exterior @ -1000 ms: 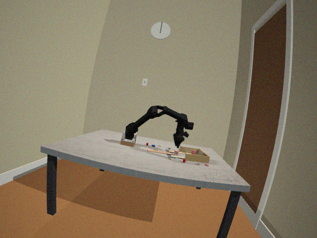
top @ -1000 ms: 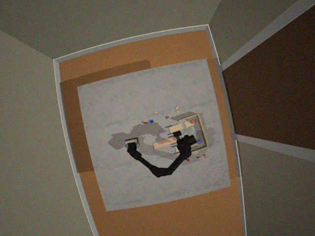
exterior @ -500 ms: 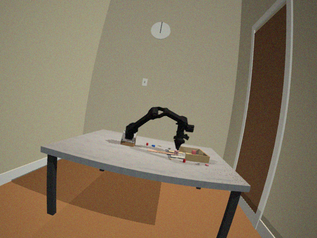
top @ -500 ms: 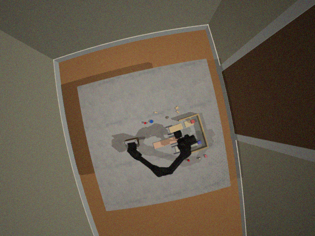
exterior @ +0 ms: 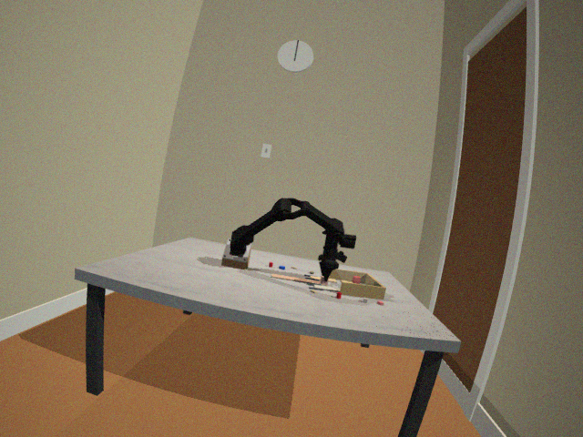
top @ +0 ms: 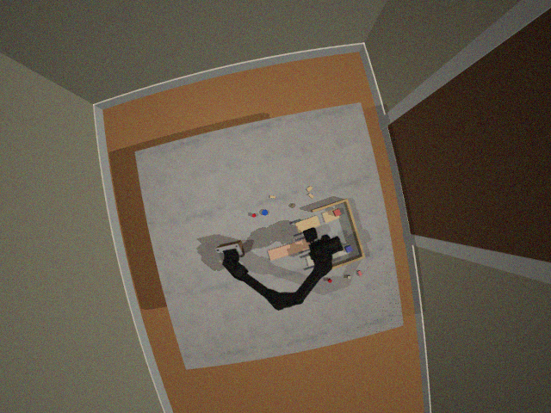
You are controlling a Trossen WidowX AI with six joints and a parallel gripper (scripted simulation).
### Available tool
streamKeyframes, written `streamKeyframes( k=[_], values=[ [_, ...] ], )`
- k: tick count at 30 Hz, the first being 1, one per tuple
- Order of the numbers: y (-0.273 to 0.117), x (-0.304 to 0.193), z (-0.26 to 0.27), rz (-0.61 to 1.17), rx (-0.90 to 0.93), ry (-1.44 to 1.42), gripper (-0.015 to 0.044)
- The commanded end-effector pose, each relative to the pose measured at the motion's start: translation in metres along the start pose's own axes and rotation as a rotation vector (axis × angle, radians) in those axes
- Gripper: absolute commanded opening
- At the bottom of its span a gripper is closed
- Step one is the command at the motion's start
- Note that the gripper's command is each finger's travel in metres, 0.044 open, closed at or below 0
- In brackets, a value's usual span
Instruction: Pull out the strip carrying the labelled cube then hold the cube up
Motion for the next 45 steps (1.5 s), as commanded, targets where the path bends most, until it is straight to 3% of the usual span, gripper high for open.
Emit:
streamKeyframes(
  k=[1, 6, 10, 17, 21, 34, 45],
  values=[
    [0.007, -0.001, 0.001, -0.001, -0.005, -0.009, 0.025],
    [0.011, -0.001, 0.001, 0.0, -0.005, -0.009, 0.025],
    [0.009, -0.001, 0.0, 0.002, -0.001, 0.0, 0.0145],
    [0.009, -0.001, 0.0, 0.002, -0.001, 0.0, 0.0098],
    [0.006, -0.004, 0.0, 0.002, -0.001, 0.0, 0.0],
    [-0.032, -0.057, 0.013, 0.002, -0.002, -0.011, 0.0],
    [-0.034, -0.08, 0.018, 0.003, -0.002, -0.012, 0.0]
  ],
)
Point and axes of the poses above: the point midway between the two fingers, 35 mm back from their tips, its own y axis out along the fingers, its own z axis across the jaws, x = y × z, the point moved 3 cm from there along -y, back along the fingers, and after that the axes turned 4 degrees about y, right-handed, at the moved point
